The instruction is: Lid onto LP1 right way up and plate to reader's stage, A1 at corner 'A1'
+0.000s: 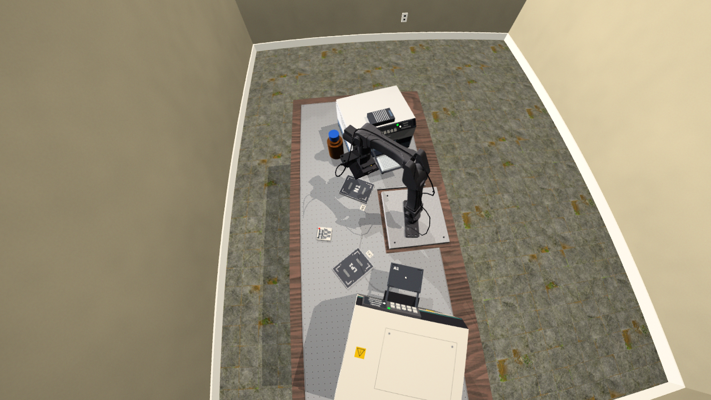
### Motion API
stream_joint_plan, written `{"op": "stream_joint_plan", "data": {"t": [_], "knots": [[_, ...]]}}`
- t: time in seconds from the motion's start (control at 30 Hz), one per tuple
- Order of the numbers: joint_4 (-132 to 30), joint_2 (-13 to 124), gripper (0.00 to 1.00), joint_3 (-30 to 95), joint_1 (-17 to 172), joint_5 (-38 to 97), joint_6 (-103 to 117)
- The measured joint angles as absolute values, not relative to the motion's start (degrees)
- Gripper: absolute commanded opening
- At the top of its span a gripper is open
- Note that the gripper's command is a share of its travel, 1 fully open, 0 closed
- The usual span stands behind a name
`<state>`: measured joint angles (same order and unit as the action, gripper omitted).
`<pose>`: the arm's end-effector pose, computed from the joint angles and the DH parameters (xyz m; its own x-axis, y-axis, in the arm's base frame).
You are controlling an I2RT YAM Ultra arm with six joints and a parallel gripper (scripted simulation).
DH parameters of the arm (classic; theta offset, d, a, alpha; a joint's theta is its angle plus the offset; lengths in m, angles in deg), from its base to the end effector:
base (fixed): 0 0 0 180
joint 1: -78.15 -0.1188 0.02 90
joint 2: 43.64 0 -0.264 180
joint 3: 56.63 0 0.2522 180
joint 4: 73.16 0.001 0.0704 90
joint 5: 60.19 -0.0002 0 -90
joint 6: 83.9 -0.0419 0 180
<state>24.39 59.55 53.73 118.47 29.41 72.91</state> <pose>0.2517 -0.2127 0.2950 -0.8950 -0.4461 0.0090 -0.4460 0.8950 0.0033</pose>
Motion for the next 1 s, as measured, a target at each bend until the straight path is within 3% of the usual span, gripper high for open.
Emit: {"op": "stream_joint_plan", "data": {"t": [1.0], "knots": [[23.25,61.54,0.85,54.19,106.12,29.43,62.9]]}}
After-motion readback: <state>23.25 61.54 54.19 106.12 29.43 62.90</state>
